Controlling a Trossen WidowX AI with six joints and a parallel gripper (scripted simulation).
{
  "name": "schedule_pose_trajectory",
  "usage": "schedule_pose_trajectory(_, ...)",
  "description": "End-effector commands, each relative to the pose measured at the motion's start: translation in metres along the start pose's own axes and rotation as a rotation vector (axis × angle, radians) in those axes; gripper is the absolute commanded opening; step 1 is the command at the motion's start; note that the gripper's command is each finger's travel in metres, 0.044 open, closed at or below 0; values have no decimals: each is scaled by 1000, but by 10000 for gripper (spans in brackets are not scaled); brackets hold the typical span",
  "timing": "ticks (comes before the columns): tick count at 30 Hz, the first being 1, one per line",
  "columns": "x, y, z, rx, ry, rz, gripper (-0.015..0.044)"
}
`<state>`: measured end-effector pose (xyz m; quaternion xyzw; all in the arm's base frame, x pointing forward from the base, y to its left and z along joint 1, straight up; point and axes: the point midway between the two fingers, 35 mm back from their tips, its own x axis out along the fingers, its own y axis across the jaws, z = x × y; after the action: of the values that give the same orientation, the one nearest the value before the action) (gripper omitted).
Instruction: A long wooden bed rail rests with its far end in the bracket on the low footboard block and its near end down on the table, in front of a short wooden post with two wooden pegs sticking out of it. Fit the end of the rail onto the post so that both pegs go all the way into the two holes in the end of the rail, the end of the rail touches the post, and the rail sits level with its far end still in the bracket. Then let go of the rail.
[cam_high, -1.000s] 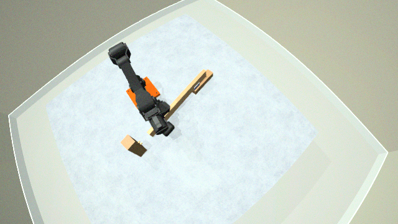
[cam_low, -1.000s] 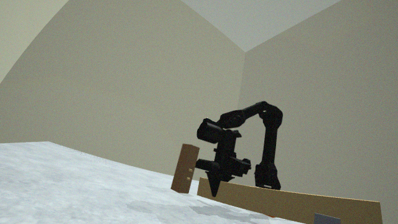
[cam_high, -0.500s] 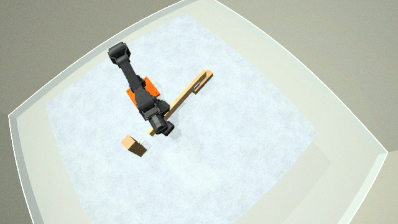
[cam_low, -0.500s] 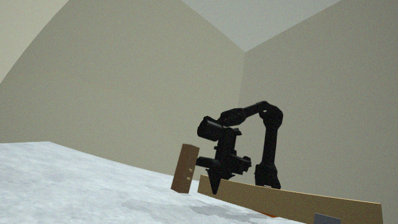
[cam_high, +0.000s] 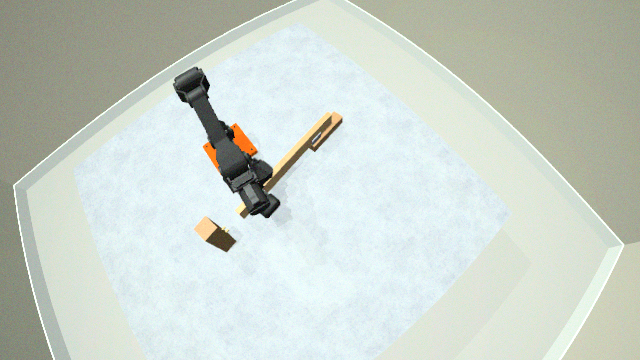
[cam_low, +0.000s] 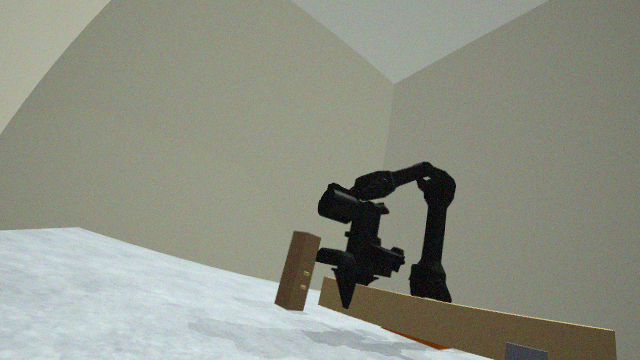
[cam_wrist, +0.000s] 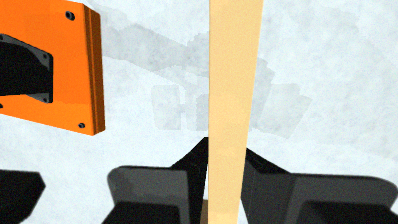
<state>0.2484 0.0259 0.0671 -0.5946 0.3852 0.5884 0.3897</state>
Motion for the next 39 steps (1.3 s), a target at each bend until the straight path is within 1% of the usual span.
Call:
schedule_pose_trajectory(1,-6,-3,0,-1,0,-16,0)
schedule_pose_trajectory(14,-13,-3,0,-1,0,-16,0)
schedule_pose_trajectory(29,-6,-2,0,-1,0,-16,0)
schedule_pose_trajectory(39,-9,-1,0,-1,0,-16,0)
